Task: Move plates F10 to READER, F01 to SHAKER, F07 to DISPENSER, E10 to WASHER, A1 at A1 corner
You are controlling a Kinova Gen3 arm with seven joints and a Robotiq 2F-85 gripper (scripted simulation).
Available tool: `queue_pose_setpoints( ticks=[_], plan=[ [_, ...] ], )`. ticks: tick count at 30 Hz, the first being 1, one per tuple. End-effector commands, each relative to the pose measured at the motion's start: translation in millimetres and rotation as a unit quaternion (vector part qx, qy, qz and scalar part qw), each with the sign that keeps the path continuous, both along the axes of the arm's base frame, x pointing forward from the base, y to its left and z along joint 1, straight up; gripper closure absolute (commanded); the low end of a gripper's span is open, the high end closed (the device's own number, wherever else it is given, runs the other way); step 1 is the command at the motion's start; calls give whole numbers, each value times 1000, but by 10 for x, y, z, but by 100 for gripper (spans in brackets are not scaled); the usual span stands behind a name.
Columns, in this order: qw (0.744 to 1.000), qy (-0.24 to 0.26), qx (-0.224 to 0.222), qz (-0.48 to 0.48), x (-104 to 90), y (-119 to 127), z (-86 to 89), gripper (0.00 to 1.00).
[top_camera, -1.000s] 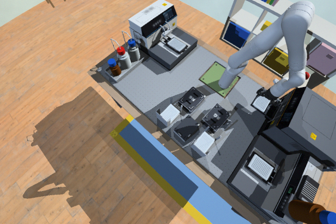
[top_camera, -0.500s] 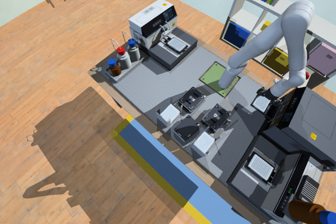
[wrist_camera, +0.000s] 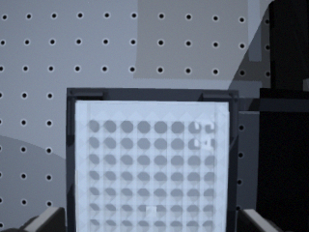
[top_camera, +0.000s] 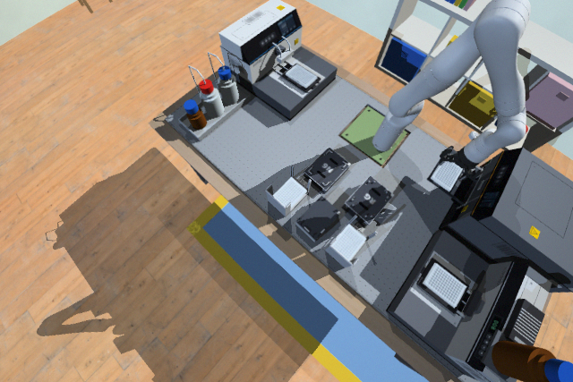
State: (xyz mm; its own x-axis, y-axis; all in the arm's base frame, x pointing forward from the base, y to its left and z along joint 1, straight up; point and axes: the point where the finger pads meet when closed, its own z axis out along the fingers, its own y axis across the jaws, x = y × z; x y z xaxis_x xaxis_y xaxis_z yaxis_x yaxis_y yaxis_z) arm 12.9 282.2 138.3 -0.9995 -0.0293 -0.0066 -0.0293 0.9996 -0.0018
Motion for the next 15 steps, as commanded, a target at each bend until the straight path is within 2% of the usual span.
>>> queue_pose_setpoints(
  ticks=[1, 15],
  plan=[
    [1000, 0, 1, 0, 0, 4, 38, 0],
    [1000, 0, 1, 0, -1, 4, 212, 0]
  ],
)
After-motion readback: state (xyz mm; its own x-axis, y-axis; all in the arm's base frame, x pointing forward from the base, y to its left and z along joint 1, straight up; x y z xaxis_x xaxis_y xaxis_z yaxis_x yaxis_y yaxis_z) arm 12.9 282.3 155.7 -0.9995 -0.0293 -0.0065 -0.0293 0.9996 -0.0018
